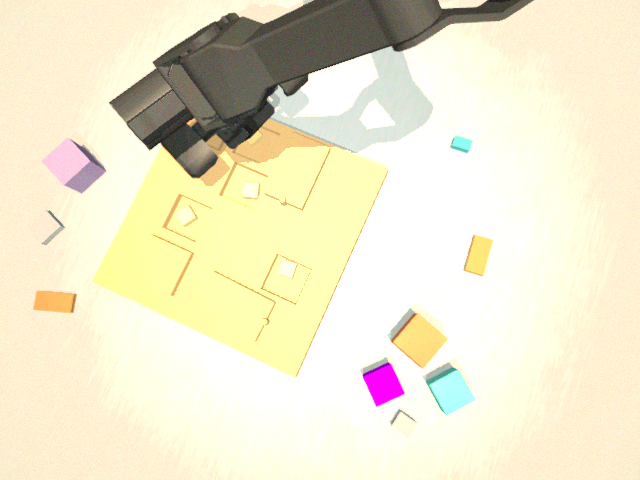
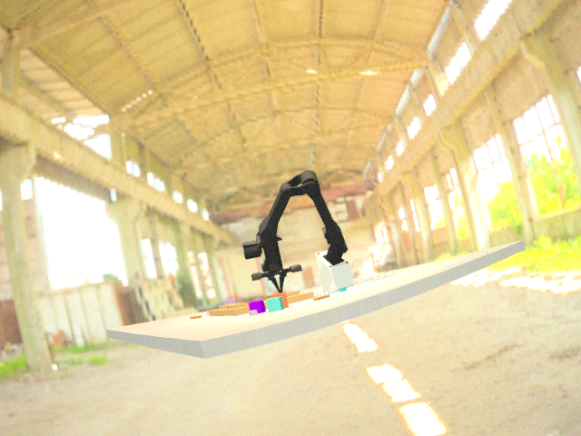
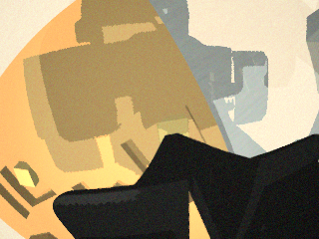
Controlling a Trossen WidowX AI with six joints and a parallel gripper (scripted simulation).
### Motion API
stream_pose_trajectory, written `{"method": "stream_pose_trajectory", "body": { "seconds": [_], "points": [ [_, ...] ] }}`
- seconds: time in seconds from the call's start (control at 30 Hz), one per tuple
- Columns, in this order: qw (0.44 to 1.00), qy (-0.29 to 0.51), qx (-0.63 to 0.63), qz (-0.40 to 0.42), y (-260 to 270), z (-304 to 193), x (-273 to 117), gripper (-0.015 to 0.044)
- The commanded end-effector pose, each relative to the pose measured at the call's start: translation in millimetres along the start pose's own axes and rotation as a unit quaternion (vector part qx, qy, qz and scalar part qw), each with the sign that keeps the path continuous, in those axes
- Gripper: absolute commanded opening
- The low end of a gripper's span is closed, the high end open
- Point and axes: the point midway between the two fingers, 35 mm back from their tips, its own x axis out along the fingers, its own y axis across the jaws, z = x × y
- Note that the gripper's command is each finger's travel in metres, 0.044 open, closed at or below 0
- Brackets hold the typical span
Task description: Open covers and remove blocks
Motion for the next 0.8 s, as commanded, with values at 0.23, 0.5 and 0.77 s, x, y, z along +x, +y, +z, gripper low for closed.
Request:
{"method": "stream_pose_trajectory", "body": {
  "seconds": [0.23,0.5,0.77],
  "points": [
    [1.0,0.001,0.004,-0.004,-4,-1,8,0.0],
    [1.0,0.001,0.004,-0.004,-1,-7,9,0.0],
    [1.0,0.002,0.005,-0.004,1,-17,11,0.0]
  ]
}}
